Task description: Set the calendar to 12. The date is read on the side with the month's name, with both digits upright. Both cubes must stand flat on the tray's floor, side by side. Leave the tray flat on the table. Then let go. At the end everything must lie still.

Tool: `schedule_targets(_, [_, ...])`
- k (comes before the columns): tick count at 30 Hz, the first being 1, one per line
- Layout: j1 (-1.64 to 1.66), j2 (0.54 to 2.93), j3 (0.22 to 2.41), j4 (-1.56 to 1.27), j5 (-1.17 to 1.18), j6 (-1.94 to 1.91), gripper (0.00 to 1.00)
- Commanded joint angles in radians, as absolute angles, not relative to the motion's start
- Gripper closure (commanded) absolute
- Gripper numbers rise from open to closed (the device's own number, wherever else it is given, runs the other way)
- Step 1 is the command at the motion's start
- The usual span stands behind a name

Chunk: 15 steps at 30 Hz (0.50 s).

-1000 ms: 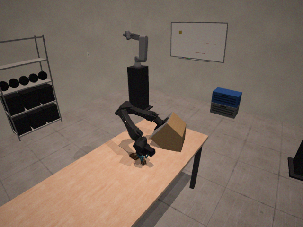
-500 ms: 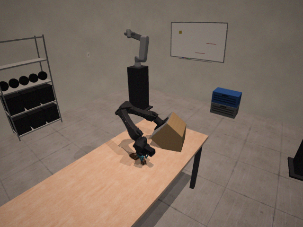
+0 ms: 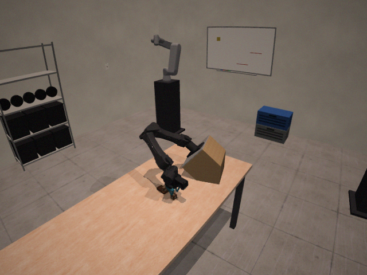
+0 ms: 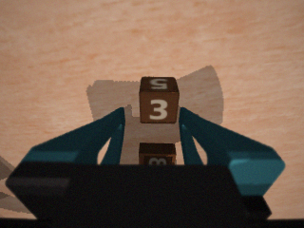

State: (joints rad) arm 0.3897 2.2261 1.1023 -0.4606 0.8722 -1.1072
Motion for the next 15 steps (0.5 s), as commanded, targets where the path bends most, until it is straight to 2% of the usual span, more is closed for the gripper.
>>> schedule_targets(1, [0.413, 2.218, 1.133, -0.463, 0.866, -1.109, 0.53])
schedule_targets(15, [0.383, 2.239, 1.117, -0.411, 0.866, -1.138, 0.53])
